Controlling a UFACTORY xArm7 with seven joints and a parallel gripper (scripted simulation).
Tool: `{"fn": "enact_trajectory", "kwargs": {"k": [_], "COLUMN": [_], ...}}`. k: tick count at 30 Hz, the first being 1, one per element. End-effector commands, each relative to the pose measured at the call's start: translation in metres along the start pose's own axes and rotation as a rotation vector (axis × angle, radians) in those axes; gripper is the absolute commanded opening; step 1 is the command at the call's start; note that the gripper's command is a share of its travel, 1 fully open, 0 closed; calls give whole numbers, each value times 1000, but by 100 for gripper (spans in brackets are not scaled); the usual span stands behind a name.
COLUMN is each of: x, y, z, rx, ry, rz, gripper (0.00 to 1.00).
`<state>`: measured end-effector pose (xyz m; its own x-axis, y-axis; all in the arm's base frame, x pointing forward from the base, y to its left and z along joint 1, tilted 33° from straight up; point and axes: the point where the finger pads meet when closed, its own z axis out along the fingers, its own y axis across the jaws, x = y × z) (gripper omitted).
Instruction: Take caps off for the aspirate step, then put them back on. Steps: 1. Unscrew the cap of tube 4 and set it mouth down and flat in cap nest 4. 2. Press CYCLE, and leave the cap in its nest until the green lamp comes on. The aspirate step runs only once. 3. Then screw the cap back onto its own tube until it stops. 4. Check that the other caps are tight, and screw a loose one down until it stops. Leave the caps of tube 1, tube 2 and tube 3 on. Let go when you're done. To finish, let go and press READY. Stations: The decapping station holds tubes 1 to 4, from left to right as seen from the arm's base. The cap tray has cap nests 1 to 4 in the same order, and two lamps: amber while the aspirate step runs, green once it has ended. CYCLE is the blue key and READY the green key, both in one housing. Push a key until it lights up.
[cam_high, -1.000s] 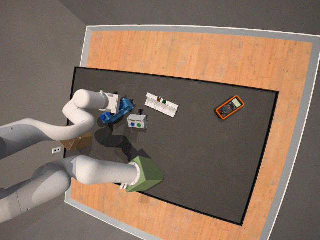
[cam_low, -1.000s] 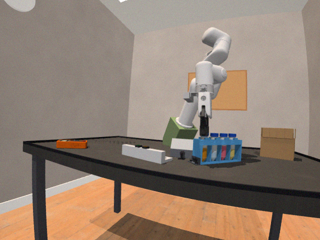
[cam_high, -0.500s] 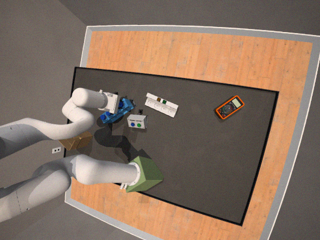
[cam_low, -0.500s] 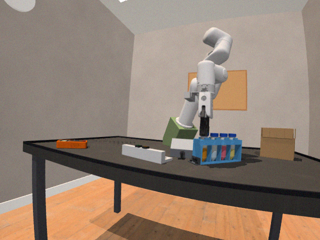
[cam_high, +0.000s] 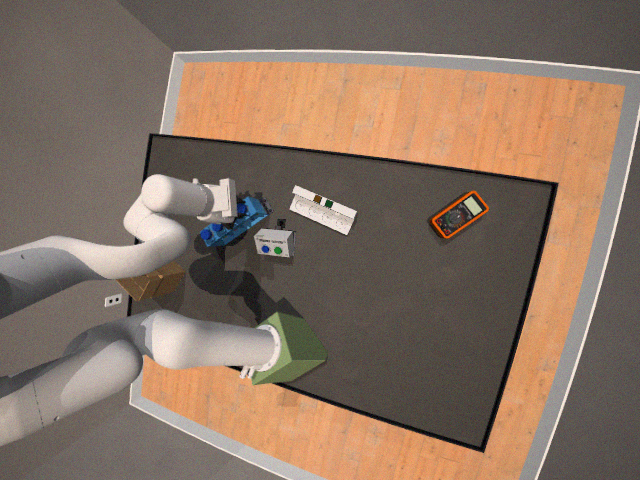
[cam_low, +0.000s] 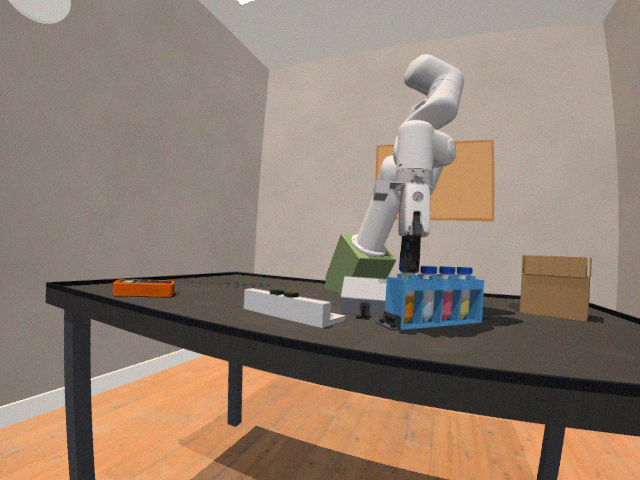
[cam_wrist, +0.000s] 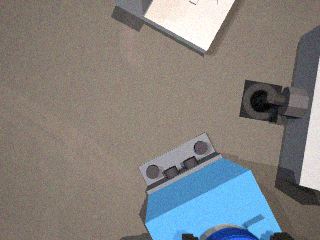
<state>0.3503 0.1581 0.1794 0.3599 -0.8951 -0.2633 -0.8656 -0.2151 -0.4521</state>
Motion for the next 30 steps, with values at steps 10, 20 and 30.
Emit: {"fn": "enact_trajectory", "kwargs": {"k": [10,20,30], "x": [0,0,0], "y": [-2,-2,-2], "z": [-1,-2,-2], "rx": [20,25,27], "ry": [-15,-14,-10], "rz": [-594,-941,-1235], "gripper": [0,0,0]}}
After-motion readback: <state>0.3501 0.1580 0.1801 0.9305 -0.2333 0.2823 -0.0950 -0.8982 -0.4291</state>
